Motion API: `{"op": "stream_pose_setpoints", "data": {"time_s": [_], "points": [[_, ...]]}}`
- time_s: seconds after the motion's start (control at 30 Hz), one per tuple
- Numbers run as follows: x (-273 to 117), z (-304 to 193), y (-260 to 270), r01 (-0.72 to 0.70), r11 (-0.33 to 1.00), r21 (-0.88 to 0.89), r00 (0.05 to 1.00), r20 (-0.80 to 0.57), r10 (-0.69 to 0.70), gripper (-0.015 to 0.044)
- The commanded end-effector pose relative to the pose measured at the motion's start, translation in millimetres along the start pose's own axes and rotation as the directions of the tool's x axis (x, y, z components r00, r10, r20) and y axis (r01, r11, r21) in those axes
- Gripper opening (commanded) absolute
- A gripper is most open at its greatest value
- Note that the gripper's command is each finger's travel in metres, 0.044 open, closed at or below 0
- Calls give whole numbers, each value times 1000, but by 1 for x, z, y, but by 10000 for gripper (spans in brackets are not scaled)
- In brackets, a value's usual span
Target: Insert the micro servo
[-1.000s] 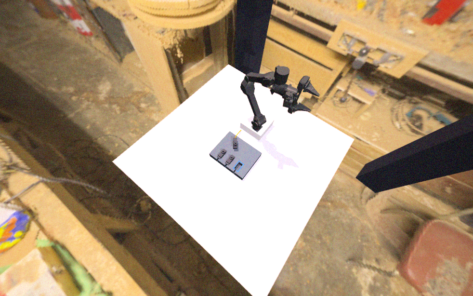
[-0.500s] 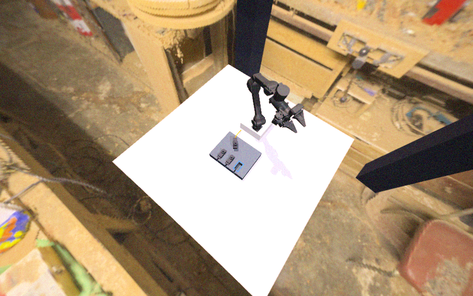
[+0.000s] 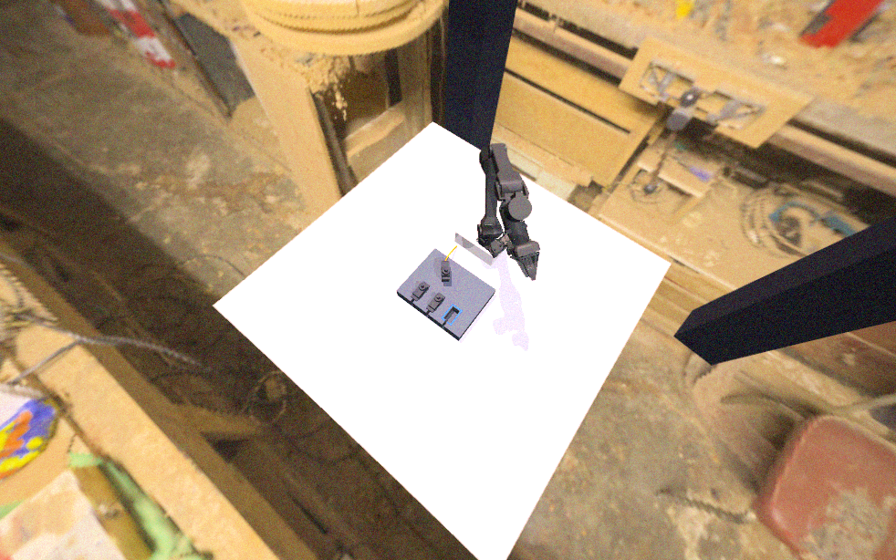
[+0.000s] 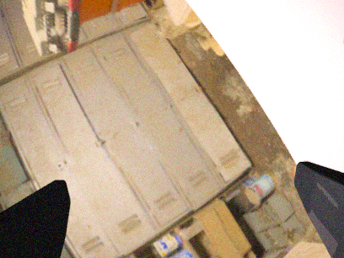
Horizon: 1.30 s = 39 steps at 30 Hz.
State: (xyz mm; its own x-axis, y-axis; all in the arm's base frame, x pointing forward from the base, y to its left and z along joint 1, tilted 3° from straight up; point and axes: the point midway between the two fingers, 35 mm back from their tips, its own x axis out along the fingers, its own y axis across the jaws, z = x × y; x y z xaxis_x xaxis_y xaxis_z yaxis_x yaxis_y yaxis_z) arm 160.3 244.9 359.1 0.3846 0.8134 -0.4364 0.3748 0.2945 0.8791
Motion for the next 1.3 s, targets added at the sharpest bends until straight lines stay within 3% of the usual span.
{"op": "stream_pose_setpoints", "data": {"time_s": [0.0,0.67,1.27], "points": [[10,26,-15,54,995,83,995,80,-61,440],[7,152,-105,125,813,569,841,373,-391,440],[-45,214,-207,-64,452,890,608,394,-689,440]]}}
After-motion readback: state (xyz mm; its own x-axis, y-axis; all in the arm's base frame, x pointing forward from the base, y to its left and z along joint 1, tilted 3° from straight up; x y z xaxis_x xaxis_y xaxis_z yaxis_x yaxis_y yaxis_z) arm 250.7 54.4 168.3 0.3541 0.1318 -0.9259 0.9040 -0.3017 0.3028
